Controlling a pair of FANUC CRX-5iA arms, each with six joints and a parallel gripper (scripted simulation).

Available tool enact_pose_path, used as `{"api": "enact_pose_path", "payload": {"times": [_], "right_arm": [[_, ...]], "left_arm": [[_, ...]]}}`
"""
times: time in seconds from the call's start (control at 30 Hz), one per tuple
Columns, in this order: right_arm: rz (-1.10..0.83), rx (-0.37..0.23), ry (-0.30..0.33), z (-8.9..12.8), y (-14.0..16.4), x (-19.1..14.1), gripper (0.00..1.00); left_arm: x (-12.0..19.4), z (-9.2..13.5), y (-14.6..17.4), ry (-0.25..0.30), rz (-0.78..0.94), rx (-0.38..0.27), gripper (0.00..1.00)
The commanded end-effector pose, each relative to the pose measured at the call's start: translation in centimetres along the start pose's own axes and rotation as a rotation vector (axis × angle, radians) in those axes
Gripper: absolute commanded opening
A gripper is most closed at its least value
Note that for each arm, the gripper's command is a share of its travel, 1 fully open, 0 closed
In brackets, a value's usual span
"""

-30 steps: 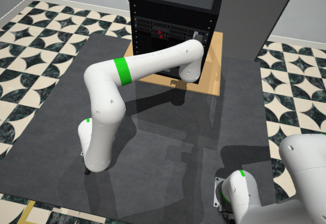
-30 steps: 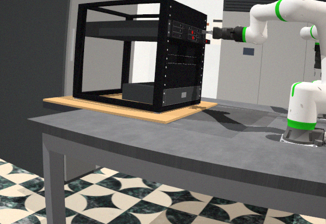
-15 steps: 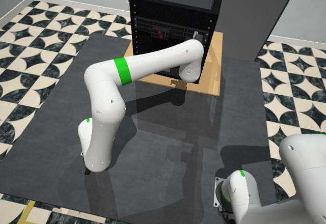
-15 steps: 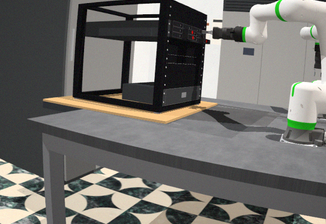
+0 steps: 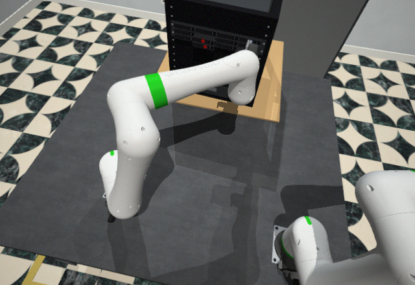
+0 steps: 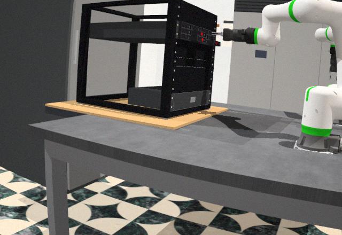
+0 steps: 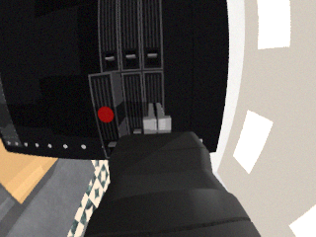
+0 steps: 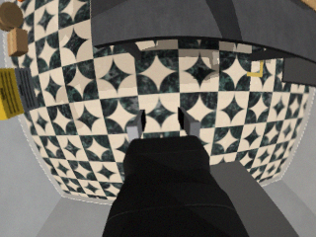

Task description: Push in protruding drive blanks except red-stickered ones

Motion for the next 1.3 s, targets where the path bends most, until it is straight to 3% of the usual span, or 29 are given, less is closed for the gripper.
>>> {"api": "enact_pose_path", "payload": {"times": [0.0,0.9,1.07,1.27], "right_arm": [[0.000,-0.002,0.001,0.1,0.0,0.0,1.00],[0.000,-0.002,0.001,0.1,0.0,0.0,1.00],[0.000,-0.002,0.001,0.1,0.0,0.0,1.00],[0.000,-0.002,0.001,0.1,0.0,0.0,1.00]], "left_arm": [[0.2,0.0,0.0,-0.002,0.002,0.000,0.00],[0.2,0.2,0.0,-0.002,0.002,0.000,0.00],[0.2,1.7,0.0,-0.002,0.002,0.000,0.00],[0.1,5.1,0.0,-0.002,0.002,0.000,0.00]]}}
Point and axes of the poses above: on each arm, the point where the finger pads meet when closed, its own z axis back along the fingers, its own x axis across the jaws, y = z × x, the point moved 9 cm from there along z, back along the fingers, and after that the axes turned 10 degrees about z, right-handed, at the moved point
